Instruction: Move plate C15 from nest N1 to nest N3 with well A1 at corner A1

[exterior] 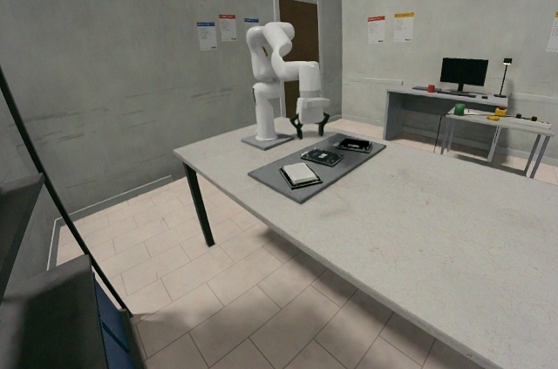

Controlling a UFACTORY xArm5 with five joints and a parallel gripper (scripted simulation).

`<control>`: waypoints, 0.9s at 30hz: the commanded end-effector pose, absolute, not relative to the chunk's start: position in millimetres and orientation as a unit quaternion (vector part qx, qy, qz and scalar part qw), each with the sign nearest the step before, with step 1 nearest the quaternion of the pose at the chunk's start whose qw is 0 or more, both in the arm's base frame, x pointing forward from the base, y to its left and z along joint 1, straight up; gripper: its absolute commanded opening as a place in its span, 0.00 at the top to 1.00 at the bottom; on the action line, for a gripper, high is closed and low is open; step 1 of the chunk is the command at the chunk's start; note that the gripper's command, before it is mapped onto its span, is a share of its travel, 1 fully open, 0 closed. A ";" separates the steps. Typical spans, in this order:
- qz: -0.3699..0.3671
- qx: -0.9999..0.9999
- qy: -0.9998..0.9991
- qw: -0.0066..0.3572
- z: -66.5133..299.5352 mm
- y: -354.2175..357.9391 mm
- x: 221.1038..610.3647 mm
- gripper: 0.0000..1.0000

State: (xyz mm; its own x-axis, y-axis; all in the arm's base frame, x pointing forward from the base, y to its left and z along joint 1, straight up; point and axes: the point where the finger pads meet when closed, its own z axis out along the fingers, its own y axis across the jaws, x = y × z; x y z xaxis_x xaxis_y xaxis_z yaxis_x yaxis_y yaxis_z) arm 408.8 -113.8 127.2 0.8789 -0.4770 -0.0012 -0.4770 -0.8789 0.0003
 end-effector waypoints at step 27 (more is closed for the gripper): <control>0.000 0.969 -0.245 -0.003 127.2 -229.5 444.6 0.00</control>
State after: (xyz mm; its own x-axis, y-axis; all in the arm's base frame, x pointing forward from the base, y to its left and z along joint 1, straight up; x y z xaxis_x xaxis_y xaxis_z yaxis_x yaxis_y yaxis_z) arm 440.2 -221.5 125.9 0.8792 -0.4764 -0.0026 -0.4764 -0.8792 0.0001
